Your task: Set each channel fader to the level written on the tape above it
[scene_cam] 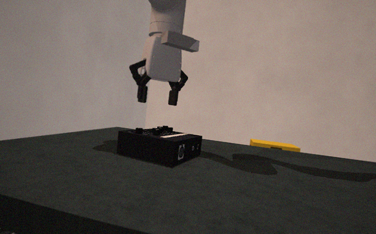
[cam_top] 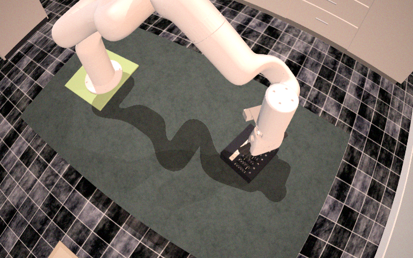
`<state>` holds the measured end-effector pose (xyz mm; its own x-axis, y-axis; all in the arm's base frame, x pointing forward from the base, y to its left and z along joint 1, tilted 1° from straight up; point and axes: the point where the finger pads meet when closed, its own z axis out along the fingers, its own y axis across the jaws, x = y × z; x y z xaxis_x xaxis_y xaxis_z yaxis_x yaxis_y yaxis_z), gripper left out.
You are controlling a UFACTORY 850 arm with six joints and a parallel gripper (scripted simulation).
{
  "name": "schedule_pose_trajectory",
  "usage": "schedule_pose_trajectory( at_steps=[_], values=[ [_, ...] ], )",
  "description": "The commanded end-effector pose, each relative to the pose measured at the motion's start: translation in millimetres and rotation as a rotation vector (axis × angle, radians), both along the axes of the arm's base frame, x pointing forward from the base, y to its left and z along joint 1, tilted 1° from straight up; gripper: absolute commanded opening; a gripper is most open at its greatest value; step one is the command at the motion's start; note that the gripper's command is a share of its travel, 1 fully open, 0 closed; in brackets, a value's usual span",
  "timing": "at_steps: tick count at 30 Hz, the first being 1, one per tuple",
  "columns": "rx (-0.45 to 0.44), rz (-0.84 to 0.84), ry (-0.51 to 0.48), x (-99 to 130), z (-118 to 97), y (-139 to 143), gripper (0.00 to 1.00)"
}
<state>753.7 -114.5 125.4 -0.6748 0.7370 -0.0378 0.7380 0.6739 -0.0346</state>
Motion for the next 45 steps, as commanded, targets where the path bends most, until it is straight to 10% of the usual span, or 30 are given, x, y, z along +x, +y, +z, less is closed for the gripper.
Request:
schedule_pose_trajectory(
  at_steps=[1,10,11,45],
  values=[
    [0.028,0.277,0.013,7.9,-12.6,-6.9,1.00],
    [0.036,0.461,0.020,10.2,-19.1,-9.9,1.00],
    [0.036,0.461,0.020,10.2,-19.1,-9.9,0.00],
    [0.036,0.461,0.020,10.2,-19.1,-9.9,0.00]
  ],
)
